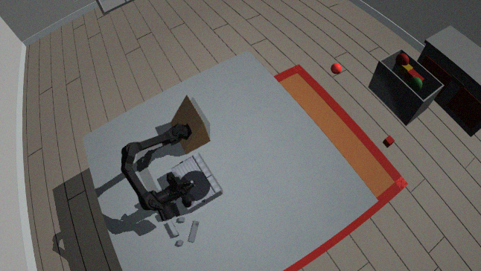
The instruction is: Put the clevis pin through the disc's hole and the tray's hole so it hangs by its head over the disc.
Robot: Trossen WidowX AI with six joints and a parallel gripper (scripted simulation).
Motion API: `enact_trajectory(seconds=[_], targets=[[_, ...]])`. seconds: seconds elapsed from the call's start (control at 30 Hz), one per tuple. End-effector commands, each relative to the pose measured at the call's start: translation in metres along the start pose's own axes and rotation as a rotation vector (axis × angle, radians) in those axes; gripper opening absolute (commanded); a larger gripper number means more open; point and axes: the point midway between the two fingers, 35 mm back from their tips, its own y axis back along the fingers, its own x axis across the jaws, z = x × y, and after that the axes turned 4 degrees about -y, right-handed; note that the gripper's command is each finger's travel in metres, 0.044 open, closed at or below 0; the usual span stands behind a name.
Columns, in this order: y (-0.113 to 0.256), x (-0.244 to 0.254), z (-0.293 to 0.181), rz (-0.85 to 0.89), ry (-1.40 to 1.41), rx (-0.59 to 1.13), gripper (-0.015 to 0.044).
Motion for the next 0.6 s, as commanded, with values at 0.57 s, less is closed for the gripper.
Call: enact_trajectory(seconds=[0.57], targets=[[-0.0011, -0.0008, -0.0011, 0.004, -0.019, 0.005, 0.0000]])
